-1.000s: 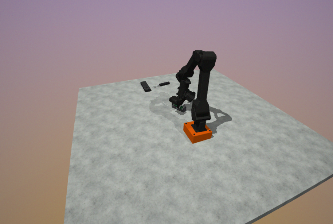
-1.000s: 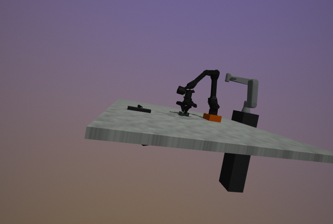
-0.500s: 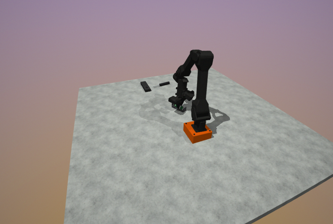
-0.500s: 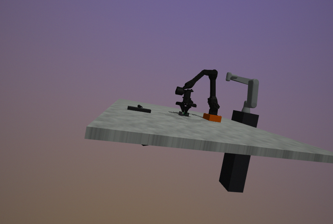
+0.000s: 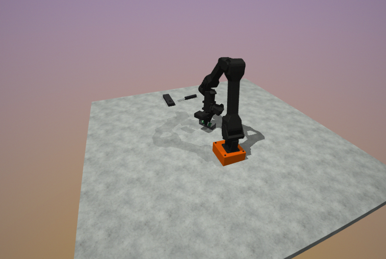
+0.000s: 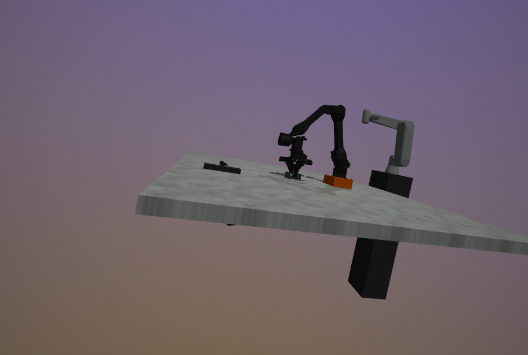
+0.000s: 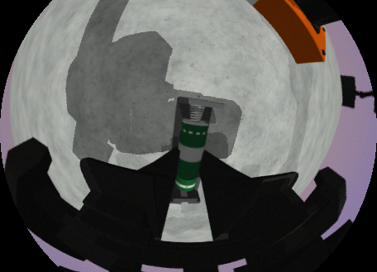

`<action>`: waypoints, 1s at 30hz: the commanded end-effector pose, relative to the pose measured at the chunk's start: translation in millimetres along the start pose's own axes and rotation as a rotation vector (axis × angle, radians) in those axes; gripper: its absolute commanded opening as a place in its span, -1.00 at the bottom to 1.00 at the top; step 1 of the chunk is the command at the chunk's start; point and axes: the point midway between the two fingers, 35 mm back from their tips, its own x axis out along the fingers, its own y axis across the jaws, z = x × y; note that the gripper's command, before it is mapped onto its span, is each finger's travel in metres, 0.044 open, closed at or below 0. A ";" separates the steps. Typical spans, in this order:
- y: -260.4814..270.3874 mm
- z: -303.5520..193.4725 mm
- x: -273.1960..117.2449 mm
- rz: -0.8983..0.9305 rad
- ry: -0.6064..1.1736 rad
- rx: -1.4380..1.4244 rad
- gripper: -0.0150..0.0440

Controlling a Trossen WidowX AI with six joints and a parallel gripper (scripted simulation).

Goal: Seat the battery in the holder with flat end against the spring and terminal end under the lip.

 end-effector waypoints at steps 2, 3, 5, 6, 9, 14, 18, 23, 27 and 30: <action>0.3 -3.0 0.6 0.001 -0.013 0.005 -0.26; 0.3 -4.0 0.6 0.001 -0.014 0.005 -0.26; 0.3 -5.9 0.5 0.001 -0.014 0.005 -0.26; 0.3 -6.8 0.5 0.000 -0.014 0.005 -0.26; 0.4 -9.1 0.4 0.000 -0.014 0.005 -0.26; 0.5 -9.6 0.3 -0.001 -0.010 0.005 -0.26; 0.5 -9.6 0.3 -0.001 -0.010 0.005 -0.26; 0.5 -9.6 0.3 -0.001 -0.010 0.005 0.09; 0.3 -9.5 -2.3 -0.001 -0.011 0.004 0.09; -0.2 -9.3 -8.0 -0.001 -0.011 0.003 0.09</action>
